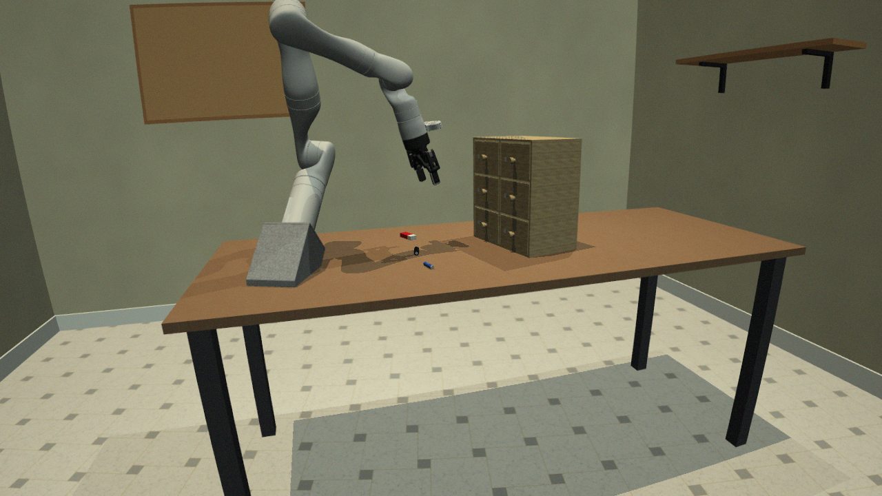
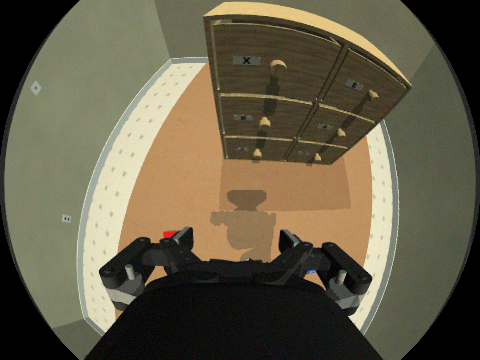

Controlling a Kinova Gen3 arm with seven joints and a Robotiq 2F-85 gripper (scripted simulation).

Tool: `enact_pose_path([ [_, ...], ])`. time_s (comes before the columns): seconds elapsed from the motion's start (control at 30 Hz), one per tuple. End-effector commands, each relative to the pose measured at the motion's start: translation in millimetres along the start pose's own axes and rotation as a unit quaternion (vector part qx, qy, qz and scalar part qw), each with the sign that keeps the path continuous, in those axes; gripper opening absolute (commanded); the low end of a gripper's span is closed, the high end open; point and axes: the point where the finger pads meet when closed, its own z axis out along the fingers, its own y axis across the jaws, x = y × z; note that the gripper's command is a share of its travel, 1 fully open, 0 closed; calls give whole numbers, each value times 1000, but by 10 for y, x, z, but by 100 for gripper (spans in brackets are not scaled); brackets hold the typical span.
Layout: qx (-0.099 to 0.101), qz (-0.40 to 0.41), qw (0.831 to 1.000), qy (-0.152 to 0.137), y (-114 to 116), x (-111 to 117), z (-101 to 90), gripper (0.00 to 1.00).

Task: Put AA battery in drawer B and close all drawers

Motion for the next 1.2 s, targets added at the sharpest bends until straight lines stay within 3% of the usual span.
enact_pose_path([
  [0.0,-3,-1,1000,-10,14,26,-36,100],
  [0.77,-4,1,995,-101,12,-66,-282,100],
  [1.17,-5,2,991,-130,10,-95,-361,100],
])
